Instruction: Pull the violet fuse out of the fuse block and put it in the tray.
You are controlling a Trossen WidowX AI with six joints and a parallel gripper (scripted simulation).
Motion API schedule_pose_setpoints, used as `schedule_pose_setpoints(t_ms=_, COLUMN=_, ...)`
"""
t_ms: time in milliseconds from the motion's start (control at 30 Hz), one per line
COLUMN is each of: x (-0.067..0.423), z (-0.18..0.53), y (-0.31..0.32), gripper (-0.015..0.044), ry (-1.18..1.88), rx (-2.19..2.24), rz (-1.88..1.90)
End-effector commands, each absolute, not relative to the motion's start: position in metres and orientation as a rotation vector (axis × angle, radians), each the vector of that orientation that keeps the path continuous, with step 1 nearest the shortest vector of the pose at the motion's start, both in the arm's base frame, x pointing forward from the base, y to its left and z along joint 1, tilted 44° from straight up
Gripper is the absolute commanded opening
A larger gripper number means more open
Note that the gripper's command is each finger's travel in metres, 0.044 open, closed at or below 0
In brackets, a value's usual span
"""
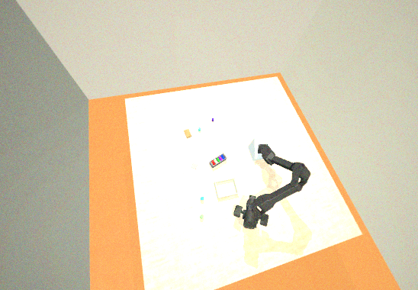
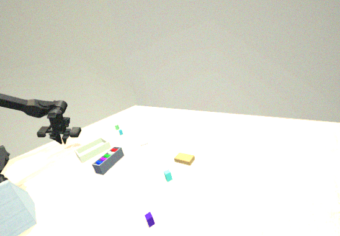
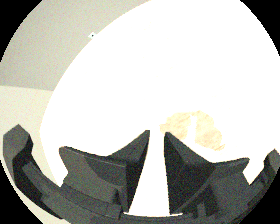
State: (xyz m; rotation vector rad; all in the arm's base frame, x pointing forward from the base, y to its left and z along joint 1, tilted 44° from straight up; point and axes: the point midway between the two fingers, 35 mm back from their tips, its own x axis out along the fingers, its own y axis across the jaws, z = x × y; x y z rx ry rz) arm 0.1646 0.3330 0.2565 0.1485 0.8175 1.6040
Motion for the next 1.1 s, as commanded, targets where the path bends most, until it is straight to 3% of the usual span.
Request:
schedule_pose_setpoints(t_ms=0, x=0.215, z=0.231, y=0.308, gripper=0.0070, ry=0.958, rx=0.256, rz=1.385)
schedule_pose_setpoints(t_ms=200, x=0.280, z=0.194, y=0.254, gripper=0.0070, ry=1.092, rx=0.383, rz=1.055)
schedule_pose_setpoints(t_ms=467, x=0.324, z=0.115, y=0.166, gripper=0.0070, ry=1.401, rx=0.679, rz=0.573)
schedule_pose_setpoints(t_ms=833, x=0.293, z=0.014, y=0.029, gripper=0.0070, ry=1.816, rx=1.306, rz=-0.271)
schedule_pose_setpoints(t_ms=1067, x=0.287, z=0.011, y=0.022, gripper=0.0070, ry=1.837, rx=1.354, rz=-0.327)
